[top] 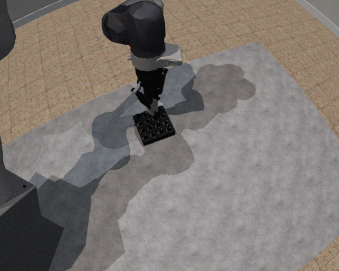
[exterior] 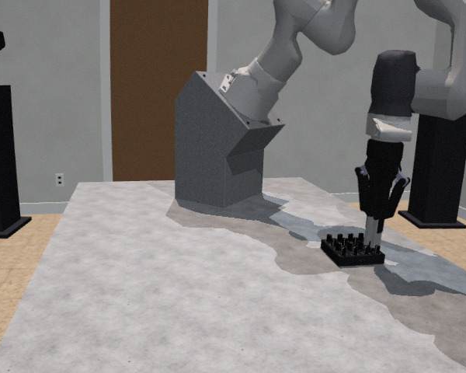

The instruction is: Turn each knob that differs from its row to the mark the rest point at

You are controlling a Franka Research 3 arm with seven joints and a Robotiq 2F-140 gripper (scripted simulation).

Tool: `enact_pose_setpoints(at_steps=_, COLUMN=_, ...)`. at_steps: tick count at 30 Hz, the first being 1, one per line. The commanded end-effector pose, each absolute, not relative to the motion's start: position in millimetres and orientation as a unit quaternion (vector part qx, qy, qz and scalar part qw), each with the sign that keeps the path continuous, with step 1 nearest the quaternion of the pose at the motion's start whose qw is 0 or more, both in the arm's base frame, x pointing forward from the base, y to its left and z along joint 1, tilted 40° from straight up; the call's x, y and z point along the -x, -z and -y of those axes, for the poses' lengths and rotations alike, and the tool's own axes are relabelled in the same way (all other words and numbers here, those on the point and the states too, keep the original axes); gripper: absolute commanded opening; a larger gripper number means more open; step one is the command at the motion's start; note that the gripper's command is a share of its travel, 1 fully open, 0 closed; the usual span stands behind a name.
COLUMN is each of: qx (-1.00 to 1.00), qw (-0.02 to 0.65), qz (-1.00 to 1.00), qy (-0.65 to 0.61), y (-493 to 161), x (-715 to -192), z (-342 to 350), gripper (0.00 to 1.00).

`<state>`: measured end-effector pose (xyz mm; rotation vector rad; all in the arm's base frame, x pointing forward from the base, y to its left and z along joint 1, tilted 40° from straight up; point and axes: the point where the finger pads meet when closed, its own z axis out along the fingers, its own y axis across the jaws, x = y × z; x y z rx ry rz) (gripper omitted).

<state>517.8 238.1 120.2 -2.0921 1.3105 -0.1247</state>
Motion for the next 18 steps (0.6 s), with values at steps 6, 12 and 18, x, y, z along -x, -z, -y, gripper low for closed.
enact_pose_setpoints(at_steps=6, qx=0.846, qw=0.331, qz=-0.407, qy=0.092, y=-119.7, x=-517.4, z=-238.4, gripper=0.05)
enact_pose_setpoints(at_steps=12, qx=0.86, qw=0.328, qz=-0.377, qy=0.103, y=-119.7, x=-517.4, z=-238.4, gripper=0.05)
enact_pose_setpoints(at_steps=18, qx=0.877, qw=0.323, qz=-0.337, qy=0.118, y=-119.7, x=-517.4, z=-238.4, gripper=0.05)
